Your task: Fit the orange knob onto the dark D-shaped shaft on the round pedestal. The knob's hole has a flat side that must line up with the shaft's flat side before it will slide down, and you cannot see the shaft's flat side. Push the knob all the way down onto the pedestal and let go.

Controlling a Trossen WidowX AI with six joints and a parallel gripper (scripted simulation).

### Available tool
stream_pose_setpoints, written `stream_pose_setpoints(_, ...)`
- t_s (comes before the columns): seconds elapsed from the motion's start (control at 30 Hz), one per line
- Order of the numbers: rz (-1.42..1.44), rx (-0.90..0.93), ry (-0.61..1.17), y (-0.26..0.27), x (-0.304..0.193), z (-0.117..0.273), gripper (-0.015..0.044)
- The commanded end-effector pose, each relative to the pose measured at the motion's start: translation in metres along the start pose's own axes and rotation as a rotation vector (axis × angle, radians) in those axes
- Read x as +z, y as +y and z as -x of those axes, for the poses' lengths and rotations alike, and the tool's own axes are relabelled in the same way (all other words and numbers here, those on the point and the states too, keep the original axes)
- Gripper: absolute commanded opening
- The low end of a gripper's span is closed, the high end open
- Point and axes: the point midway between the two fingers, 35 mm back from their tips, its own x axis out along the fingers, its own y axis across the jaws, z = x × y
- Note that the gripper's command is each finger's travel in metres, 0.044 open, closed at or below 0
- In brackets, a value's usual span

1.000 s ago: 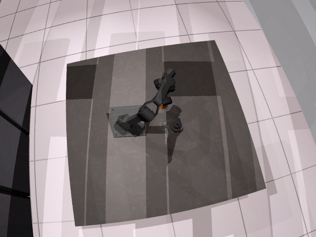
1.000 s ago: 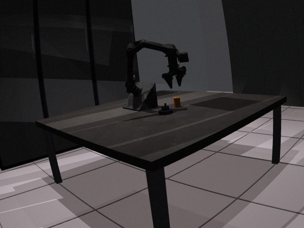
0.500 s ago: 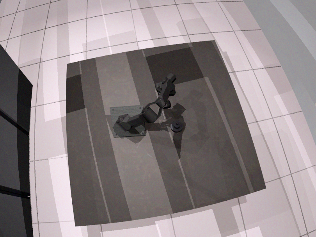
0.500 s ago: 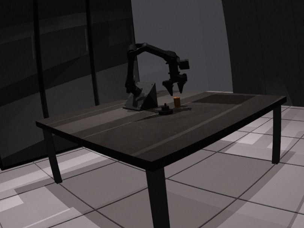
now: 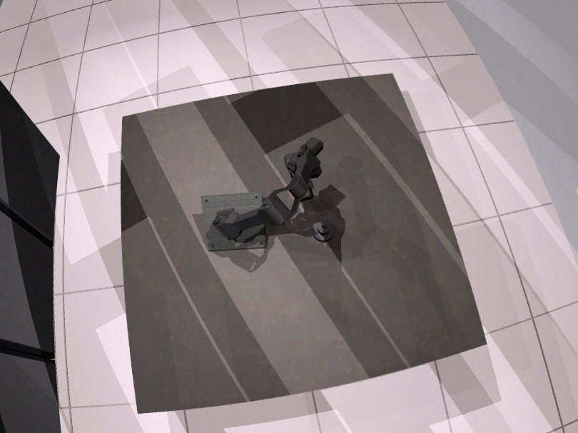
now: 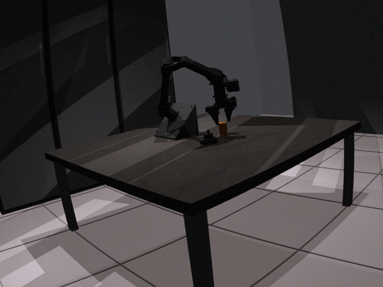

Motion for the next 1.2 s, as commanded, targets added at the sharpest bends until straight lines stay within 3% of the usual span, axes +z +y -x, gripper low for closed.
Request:
stream_pose_setpoints(0.0,0.011,-0.009,0.007,-0.001,-0.002,-0.009,0.0440)
stream_pose_setpoints(0.9,0.011,-0.013,0.008,-0.003,-0.004,-0.049,0.0440)
stream_pose_setpoints(1.17,0.011,-0.013,0.008,-0.003,-0.004,-0.049,0.0230)
